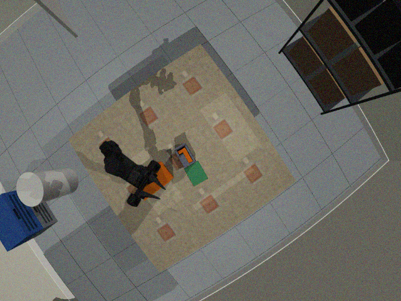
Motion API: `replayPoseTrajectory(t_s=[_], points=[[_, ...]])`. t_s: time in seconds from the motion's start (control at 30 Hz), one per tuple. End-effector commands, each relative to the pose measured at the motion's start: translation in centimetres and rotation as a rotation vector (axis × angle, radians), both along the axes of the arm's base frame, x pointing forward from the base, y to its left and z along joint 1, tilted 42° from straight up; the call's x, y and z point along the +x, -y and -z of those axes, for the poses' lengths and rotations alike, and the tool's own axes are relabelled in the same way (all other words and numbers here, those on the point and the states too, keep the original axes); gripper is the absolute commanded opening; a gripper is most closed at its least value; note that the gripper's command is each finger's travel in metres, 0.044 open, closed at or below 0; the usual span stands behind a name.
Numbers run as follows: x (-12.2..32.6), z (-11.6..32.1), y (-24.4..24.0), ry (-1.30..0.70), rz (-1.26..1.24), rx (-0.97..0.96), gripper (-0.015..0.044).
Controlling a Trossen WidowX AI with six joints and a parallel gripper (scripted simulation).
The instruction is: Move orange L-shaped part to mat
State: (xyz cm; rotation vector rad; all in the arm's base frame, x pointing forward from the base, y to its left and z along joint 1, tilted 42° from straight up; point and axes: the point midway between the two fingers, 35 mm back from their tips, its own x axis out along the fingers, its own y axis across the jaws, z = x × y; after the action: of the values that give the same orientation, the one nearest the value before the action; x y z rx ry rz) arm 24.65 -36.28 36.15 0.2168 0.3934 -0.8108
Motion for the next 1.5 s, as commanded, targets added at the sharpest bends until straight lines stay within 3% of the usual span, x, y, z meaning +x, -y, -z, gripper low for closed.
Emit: replayPoseTrajectory(t_s=[0.0,0.2,0.4,0.57,0.77,1.0,1.2,1.47], points=[[4.4,5.2,-3.6,-0.077,-0.158,0.135,0.0180],[9.8,13.2,-12.4,-0.216,-0.446,0.362,0.0180],[11.6,20.4,-23.4,-0.406,-0.744,0.583,0.0180],[9.7,25.3,-33.0,-0.600,-0.977,0.777,0.0180],[3.2,29.4,-43.6,-0.889,-1.213,1.021,0.0180],[2.2,30.4,-45.2,-0.928,-1.235,1.049,0.0180],[1.2,35.1,-49.3,-0.927,-1.236,1.052,0.0180],[1.1,35.5,-49.7,-0.927,-1.237,1.053,0.0180]])
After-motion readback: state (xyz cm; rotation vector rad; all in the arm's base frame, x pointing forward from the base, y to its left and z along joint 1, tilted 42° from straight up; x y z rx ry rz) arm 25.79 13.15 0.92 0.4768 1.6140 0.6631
